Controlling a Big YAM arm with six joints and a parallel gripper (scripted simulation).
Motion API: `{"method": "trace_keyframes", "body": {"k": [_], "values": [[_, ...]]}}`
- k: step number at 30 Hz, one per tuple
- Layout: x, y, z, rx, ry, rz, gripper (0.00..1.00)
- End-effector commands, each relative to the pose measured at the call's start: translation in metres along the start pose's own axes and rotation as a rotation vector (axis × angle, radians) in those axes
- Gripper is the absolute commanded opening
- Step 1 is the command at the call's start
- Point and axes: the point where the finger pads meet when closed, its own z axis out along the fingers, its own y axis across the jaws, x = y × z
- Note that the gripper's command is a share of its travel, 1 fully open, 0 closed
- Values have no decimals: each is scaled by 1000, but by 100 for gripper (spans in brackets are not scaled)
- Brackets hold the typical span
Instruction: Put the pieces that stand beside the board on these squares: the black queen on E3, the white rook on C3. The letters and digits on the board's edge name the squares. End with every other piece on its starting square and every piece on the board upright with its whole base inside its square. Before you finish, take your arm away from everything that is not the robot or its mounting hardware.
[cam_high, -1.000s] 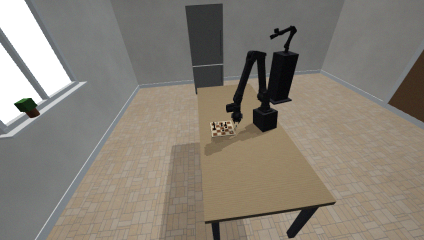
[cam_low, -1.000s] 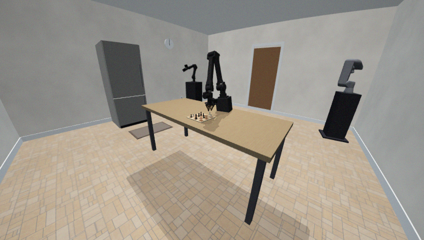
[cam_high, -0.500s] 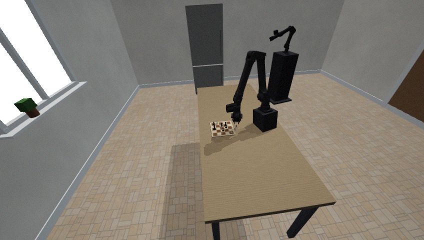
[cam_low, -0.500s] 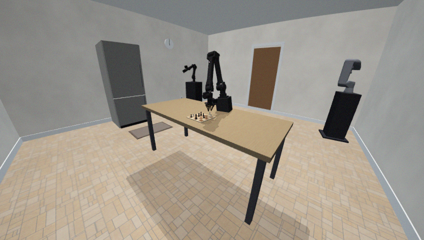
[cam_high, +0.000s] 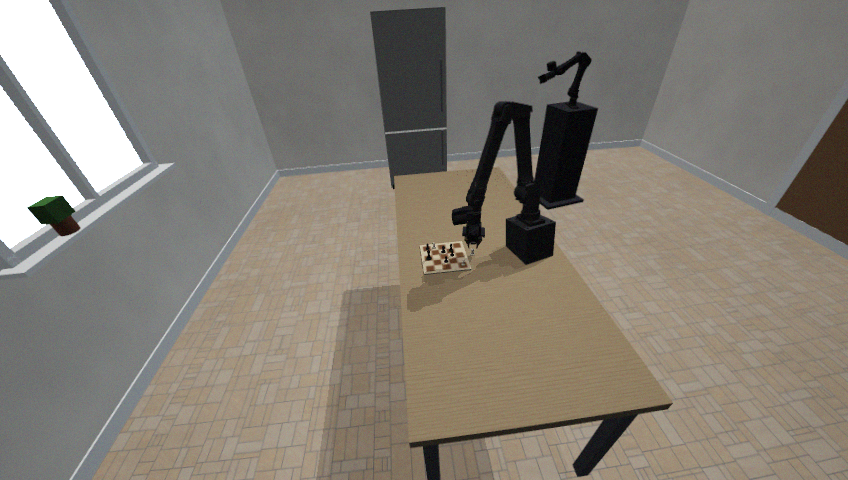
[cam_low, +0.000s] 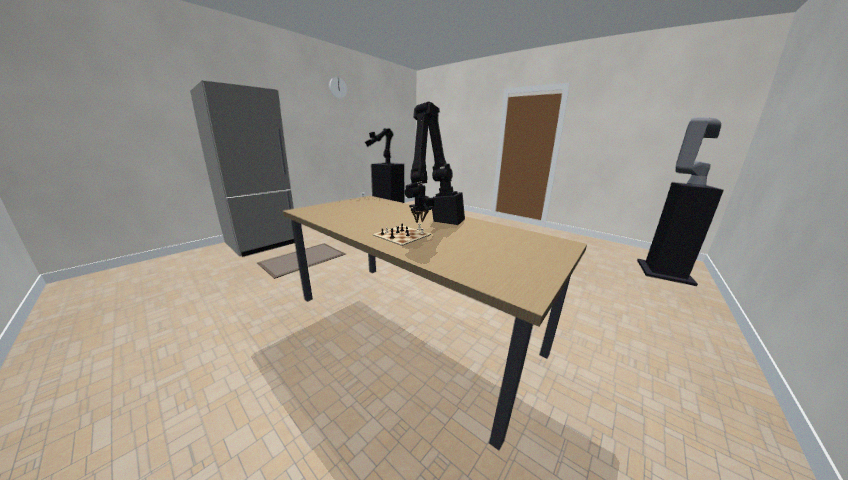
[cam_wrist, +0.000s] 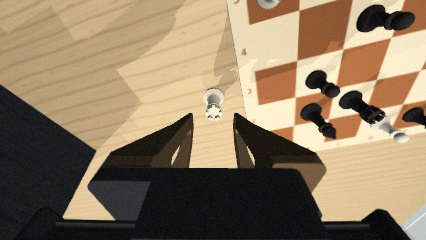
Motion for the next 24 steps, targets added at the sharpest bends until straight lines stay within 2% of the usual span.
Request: {"method": "trace_keyframes", "body": {"k": [1,18,24], "values": [[2,-1,1,7,-2,-6,36],[2,-1,1,8,-3,-5,36],[5,-5,-4,25,-9,2,36]]}}
